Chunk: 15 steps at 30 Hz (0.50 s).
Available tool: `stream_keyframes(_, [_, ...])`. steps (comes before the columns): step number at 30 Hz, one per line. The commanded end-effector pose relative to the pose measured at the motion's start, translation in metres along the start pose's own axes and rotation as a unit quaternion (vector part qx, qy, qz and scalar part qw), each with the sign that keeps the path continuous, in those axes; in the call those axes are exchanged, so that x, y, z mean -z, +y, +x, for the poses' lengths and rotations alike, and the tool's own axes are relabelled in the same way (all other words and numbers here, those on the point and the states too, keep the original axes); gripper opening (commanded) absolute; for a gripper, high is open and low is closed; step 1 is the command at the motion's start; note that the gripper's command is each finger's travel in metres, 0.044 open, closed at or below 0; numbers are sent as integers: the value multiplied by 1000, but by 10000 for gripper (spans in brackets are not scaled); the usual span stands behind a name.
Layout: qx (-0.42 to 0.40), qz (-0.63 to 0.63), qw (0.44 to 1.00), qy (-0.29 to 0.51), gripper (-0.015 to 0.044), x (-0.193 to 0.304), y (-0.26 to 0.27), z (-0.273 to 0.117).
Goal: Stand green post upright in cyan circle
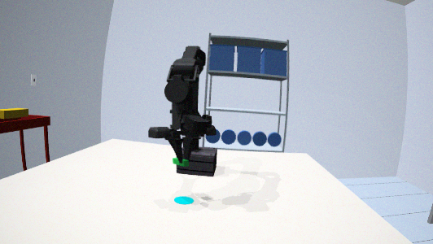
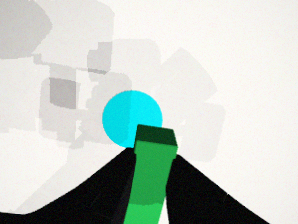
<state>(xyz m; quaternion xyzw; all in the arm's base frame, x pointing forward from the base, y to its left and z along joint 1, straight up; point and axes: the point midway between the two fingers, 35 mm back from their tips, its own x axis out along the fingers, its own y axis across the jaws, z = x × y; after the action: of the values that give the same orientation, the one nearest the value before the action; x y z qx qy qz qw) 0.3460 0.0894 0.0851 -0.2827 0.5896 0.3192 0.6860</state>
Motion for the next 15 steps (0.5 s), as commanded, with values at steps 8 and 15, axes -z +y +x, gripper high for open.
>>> stream_keyframes(8, [-3,21,999,-36,22,-5,-5,11])
stream_keyframes(15, [-5,32,998,-61,22,-8,-10,17])
